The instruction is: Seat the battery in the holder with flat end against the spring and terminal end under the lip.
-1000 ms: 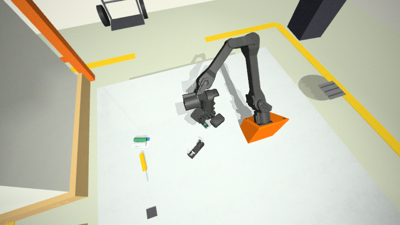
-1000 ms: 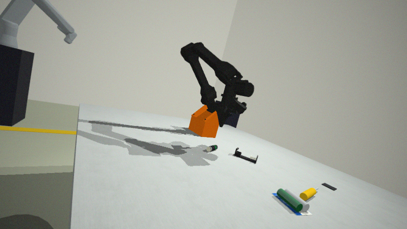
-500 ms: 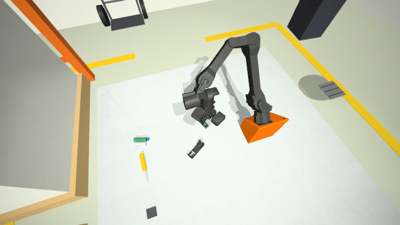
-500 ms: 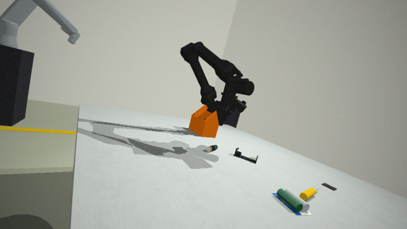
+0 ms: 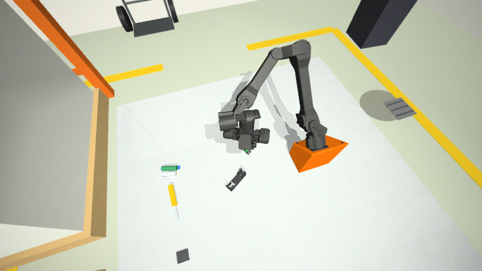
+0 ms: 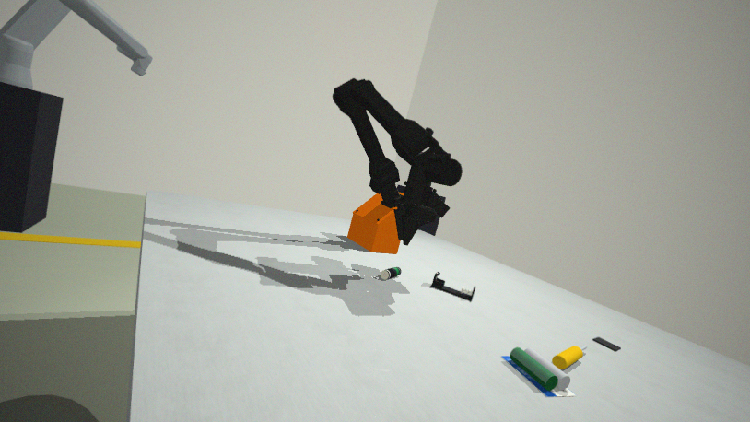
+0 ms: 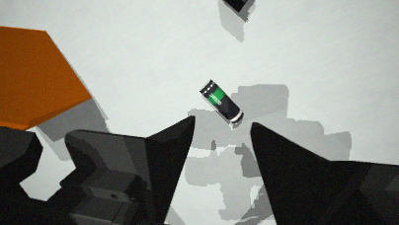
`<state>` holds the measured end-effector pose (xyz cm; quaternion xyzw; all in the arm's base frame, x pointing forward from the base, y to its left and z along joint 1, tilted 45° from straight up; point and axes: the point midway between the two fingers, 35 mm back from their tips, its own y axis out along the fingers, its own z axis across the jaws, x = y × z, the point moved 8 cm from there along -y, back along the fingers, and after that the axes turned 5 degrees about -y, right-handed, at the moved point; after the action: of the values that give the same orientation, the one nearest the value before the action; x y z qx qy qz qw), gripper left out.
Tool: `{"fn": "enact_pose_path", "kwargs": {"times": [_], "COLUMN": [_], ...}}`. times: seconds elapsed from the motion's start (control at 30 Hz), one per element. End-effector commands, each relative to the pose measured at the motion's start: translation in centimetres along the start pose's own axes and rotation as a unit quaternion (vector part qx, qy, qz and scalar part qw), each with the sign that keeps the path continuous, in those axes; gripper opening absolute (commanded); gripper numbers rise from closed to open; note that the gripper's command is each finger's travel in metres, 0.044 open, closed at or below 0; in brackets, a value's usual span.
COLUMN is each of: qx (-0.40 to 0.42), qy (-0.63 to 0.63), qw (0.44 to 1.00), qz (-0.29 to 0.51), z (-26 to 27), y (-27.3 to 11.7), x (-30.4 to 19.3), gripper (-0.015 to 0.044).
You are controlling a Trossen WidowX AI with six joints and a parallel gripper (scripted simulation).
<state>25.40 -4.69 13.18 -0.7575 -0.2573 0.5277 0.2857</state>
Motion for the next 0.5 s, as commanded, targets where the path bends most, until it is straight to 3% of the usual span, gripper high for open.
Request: {"fn": "enact_pose_path", "kwargs": {"times": [0.0, 0.13, 0.47], "qx": [0.001, 0.001, 0.001], "qy": [-0.339, -0.415, -0.418], "qw": [0.941, 0.910, 0.908], "qz": [0.001, 0.003, 0.003], "z": [-0.26, -0.32, -0.33], "y": [3.26, 3.77, 3.80], "x": [-0.74, -0.94, -0.95], "gripper": [0.0237, 0.0237, 0.0237]}}
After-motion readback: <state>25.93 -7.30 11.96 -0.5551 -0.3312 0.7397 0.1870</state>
